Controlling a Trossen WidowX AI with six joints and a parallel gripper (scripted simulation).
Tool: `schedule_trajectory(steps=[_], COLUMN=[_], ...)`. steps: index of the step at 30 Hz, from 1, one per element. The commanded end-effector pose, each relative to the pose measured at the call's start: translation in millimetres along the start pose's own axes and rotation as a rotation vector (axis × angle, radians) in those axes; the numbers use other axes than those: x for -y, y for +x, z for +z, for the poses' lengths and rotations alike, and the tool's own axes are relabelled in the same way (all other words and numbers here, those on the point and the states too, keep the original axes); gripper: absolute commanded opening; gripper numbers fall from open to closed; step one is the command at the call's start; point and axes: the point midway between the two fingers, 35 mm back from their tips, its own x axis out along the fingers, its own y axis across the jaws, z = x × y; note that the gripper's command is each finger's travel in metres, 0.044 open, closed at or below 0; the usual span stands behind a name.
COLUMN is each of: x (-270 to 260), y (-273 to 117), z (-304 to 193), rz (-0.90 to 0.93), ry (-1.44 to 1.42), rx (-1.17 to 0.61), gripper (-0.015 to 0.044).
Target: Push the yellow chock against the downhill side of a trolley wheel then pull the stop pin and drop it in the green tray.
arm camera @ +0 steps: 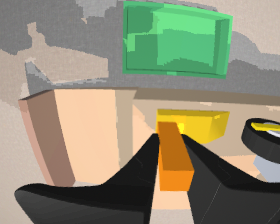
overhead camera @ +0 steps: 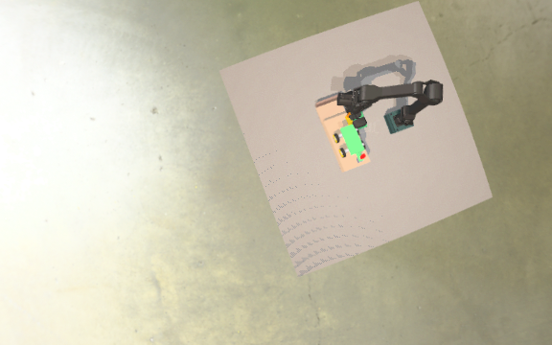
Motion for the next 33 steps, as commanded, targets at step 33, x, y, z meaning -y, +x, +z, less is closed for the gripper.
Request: schedule_trajectory(steps=[33], x=[29], y=[-1], z=[0], rz=[-0.003], ry=[0.002], rx=[-0.008], gripper=[0.0000])
